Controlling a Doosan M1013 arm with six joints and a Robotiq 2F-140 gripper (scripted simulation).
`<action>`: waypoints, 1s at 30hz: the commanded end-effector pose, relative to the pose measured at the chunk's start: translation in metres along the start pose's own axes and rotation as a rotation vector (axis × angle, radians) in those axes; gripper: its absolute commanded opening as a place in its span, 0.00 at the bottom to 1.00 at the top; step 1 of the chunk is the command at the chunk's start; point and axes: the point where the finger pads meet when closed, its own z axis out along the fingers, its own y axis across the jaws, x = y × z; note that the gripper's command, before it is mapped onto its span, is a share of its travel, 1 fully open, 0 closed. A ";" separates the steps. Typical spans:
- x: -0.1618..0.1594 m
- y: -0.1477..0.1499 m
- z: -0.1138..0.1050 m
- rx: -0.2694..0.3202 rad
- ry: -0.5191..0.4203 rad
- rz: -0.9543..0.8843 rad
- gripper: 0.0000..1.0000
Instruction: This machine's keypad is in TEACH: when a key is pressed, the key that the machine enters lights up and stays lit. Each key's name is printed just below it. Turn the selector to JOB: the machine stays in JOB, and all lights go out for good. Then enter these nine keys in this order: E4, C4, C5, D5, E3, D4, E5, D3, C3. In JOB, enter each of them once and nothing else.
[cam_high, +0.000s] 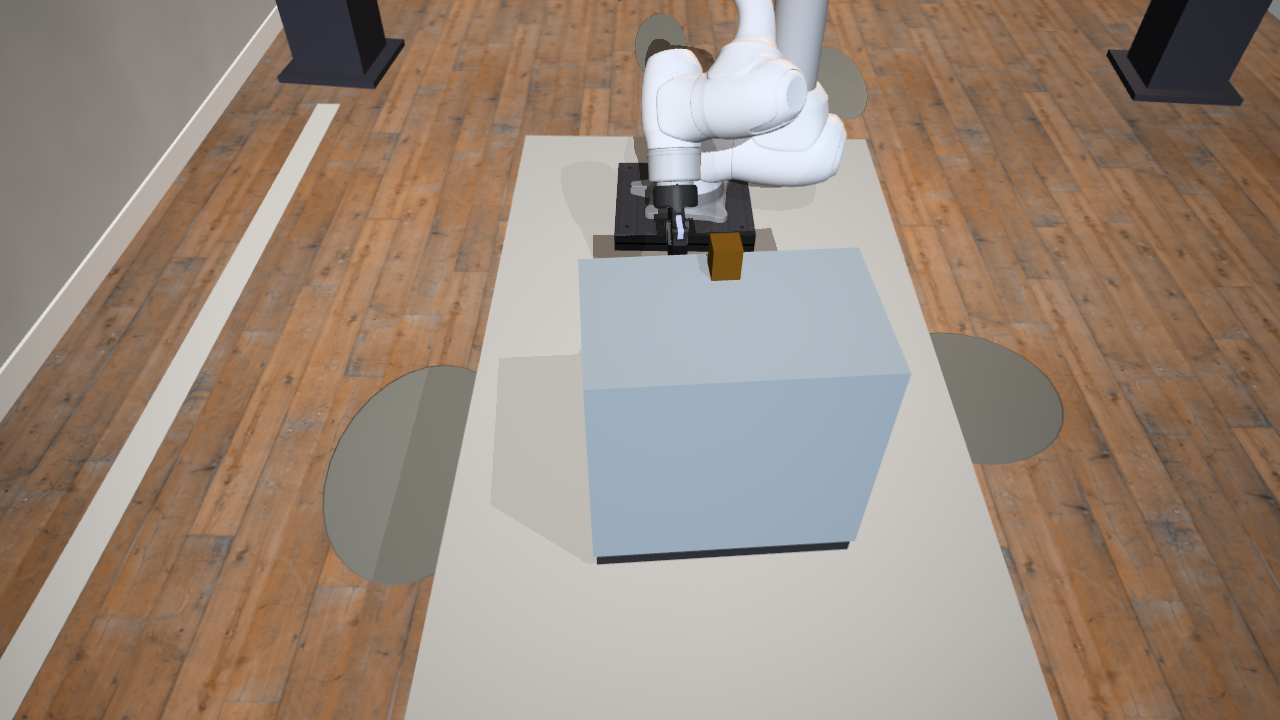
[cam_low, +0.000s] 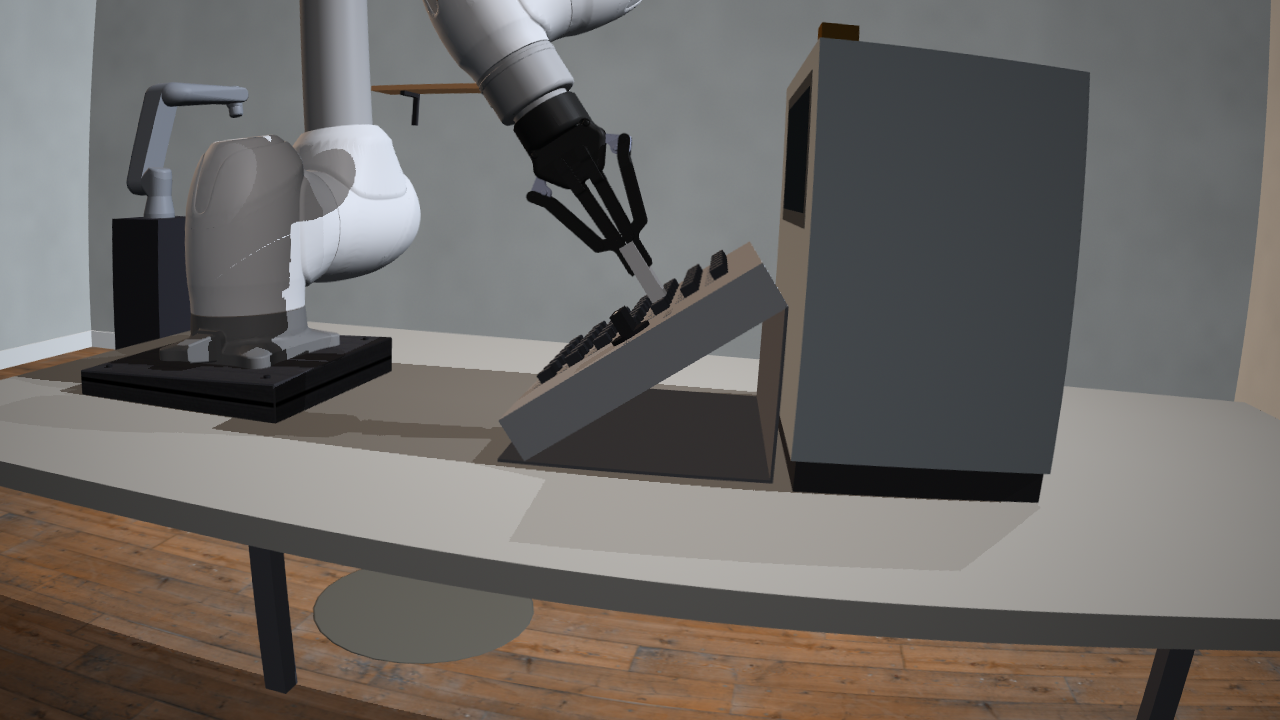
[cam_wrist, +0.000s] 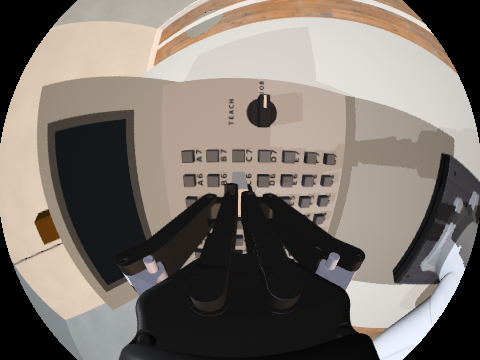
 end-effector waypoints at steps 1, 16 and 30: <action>0.000 0.000 0.002 0.000 0.000 0.000 0.00; 0.000 0.000 0.006 0.000 0.000 0.000 0.00; 0.000 0.000 0.006 0.000 0.000 0.000 0.00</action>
